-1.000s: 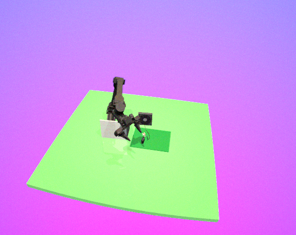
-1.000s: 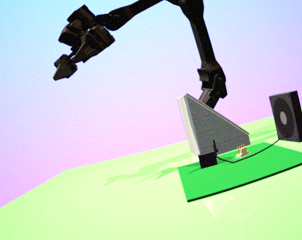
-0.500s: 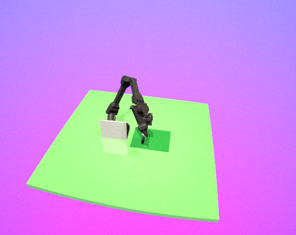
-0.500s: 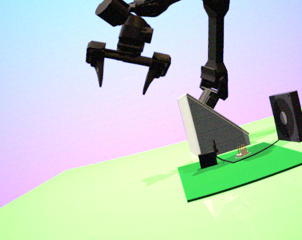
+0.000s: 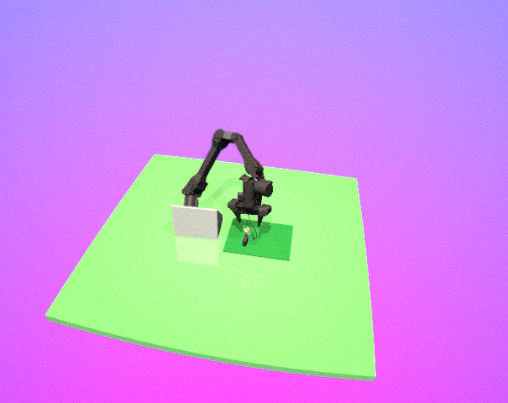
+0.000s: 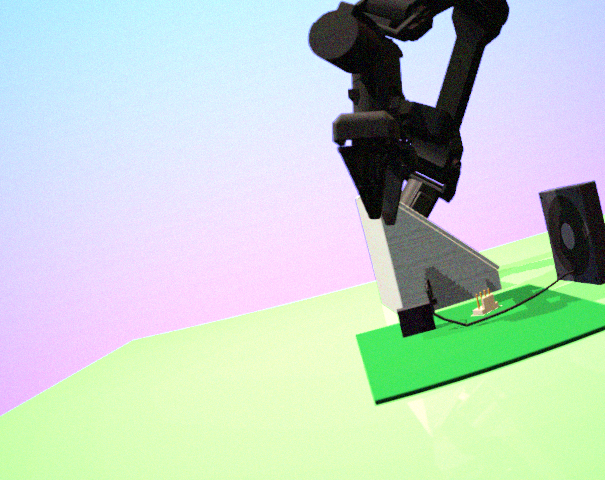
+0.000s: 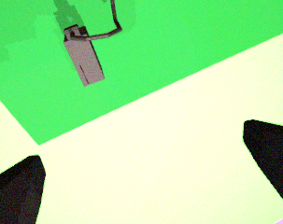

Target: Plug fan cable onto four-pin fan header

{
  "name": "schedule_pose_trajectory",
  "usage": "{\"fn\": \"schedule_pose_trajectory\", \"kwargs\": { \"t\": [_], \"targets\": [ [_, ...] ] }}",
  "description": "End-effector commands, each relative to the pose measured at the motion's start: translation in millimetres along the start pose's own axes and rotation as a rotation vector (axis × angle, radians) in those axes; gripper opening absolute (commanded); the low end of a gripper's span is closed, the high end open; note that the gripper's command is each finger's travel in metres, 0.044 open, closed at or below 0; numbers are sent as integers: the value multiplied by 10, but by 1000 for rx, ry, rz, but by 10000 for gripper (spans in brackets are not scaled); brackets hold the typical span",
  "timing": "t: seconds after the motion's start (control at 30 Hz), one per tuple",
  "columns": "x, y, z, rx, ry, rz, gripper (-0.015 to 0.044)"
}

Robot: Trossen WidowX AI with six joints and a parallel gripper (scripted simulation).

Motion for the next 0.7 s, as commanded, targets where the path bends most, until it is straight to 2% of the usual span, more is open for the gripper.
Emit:
{"fn": "schedule_pose_trajectory", "kwargs": {
  "t": [0.0, 0.2, 0.4, 0.67],
  "targets": [
    [47, -212, 131, -196, -85, 10, 440],
    [73, -218, 130, -196, -84, 10, 440],
    [617, -348, 190, -196, -84, 7, 440],
    [686, -365, 199, -196, -84, 7, 440]
  ]
}}
Point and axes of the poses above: the point midway between the two fingers, 35 mm back from their tips, its own x axis out along the fingers, its own z axis across the jaws, y = z × x, the point moved 5 cm from there along -x, back along the fingers, and after that the axes turned 6 degrees about -x, right-handed, at the moved point
